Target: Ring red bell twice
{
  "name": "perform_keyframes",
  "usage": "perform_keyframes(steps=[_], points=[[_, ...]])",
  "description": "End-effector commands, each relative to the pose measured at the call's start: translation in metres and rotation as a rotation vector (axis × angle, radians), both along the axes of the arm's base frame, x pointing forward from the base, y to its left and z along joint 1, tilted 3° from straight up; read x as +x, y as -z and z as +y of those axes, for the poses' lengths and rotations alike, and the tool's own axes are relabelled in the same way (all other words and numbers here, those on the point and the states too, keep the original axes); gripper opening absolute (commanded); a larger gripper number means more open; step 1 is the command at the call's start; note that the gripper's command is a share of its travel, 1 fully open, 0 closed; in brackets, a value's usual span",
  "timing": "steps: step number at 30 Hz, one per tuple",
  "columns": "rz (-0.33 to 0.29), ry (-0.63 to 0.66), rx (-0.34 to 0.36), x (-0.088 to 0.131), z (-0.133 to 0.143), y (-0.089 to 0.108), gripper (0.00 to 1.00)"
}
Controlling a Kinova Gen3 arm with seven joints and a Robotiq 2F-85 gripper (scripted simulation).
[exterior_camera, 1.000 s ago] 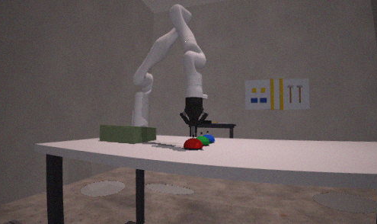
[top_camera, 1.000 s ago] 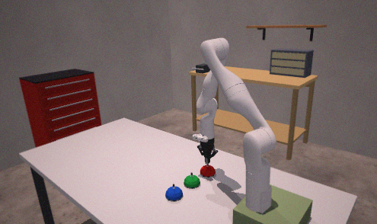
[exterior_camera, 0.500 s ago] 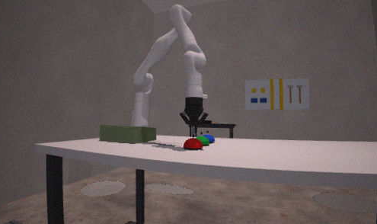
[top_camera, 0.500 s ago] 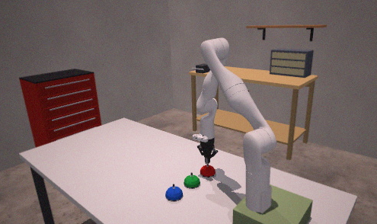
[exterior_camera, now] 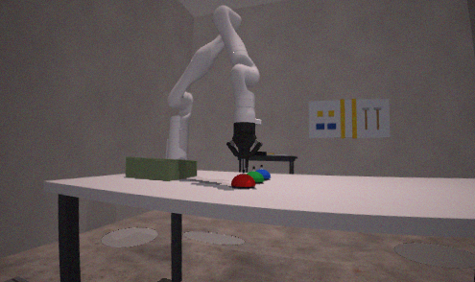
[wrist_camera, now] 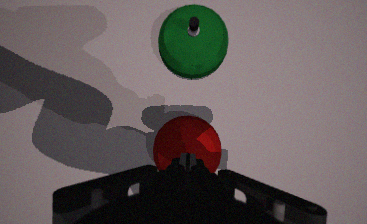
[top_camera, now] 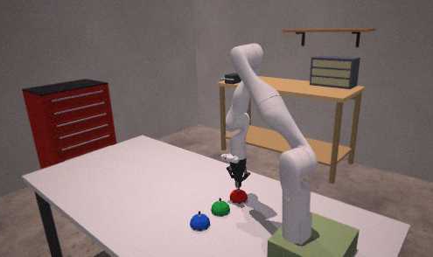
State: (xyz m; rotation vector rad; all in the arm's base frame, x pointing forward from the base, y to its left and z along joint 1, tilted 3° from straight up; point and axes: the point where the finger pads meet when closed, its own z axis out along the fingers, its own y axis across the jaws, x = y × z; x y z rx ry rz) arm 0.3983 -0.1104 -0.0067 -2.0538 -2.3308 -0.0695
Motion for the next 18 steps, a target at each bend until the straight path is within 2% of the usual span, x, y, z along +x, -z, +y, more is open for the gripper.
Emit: perform_keyframes(steps=[1, 12, 18], points=[[0.002, 0.0, 0.0, -0.001, 0.0, 0.0, 0.0], [0.002, 0.0, 0.0, -0.001, -0.001, -0.01, 0.0], [0.002, 0.0, 0.0, -0.001, -0.002, -0.025, 0.0]])
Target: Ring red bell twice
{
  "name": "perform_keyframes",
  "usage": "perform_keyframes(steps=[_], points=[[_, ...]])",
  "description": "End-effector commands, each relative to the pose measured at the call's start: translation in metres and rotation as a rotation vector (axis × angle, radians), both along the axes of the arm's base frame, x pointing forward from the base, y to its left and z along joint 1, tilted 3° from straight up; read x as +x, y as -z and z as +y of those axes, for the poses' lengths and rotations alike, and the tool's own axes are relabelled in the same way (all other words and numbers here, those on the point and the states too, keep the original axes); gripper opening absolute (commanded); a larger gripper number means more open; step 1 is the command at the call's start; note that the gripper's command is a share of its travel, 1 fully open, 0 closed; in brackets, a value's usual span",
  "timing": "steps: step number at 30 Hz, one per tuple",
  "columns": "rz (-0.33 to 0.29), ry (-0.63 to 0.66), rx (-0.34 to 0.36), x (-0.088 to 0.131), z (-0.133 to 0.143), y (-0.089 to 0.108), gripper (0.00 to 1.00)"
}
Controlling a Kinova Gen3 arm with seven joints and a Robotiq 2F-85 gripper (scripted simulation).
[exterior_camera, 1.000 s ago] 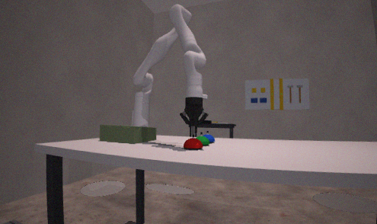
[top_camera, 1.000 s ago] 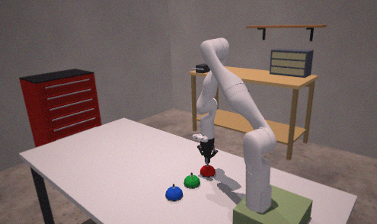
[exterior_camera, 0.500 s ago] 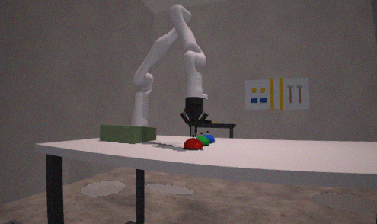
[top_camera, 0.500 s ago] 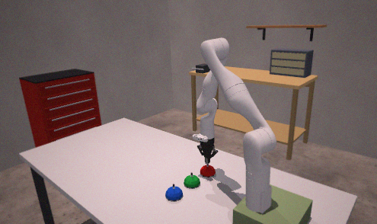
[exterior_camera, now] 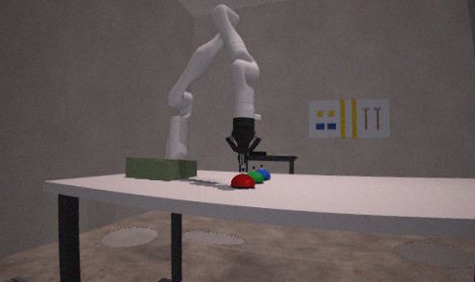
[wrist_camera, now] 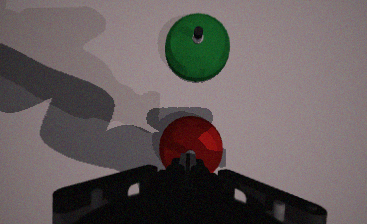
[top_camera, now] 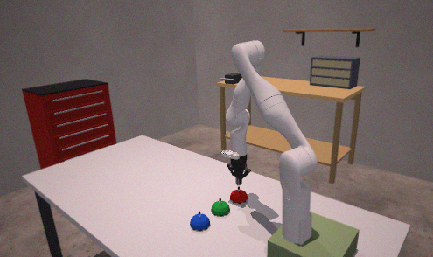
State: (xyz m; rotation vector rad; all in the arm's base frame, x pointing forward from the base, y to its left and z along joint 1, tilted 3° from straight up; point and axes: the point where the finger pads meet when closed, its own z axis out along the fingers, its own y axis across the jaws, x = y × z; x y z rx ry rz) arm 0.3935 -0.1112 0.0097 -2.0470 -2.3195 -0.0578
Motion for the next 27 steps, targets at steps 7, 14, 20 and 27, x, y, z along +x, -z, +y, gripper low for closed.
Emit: perform_keyframes(steps=[7, 14, 20, 27], points=[[-0.013, -0.001, -0.003, 0.004, -0.002, -0.029, 0.0], [-0.013, -0.001, -0.003, 0.004, -0.003, -0.041, 0.0], [-0.013, -0.001, -0.003, 0.004, -0.003, -0.05, 0.0], [-0.013, -0.001, -0.003, 0.004, -0.003, -0.053, 0.0]])
